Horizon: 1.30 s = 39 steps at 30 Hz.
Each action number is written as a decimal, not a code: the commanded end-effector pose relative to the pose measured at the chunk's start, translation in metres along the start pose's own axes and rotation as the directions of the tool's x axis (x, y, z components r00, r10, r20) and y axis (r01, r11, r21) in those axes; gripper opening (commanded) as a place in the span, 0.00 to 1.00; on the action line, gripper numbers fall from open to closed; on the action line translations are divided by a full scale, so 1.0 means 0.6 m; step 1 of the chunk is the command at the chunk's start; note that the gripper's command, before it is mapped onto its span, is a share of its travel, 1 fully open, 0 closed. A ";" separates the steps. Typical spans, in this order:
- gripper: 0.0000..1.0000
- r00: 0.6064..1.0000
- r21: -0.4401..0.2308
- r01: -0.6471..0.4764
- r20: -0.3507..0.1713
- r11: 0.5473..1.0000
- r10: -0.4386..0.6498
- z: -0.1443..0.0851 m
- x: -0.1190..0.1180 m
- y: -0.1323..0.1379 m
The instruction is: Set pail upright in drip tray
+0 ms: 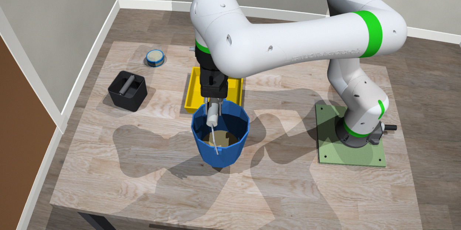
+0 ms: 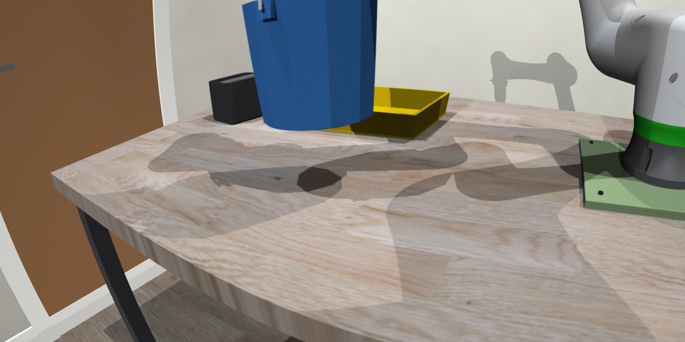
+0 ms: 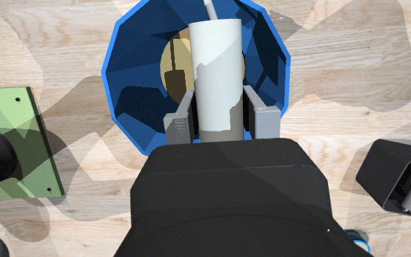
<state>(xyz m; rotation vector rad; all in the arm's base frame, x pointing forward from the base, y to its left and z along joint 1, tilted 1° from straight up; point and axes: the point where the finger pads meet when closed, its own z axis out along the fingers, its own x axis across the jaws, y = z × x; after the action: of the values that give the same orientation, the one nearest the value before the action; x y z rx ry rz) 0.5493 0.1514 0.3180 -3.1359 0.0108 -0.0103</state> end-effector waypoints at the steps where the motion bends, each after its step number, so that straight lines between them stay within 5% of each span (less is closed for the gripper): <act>1: 0.00 1.000 0.000 0.000 -0.002 1.000 0.000 -0.002 0.000 0.000; 39: 0.00 1.000 0.000 0.000 -0.002 1.000 0.000 -0.002 0.002 0.011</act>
<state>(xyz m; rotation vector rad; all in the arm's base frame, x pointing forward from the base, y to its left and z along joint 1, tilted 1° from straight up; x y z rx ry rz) 0.5500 0.1455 0.3179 -3.1362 0.0111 -0.0095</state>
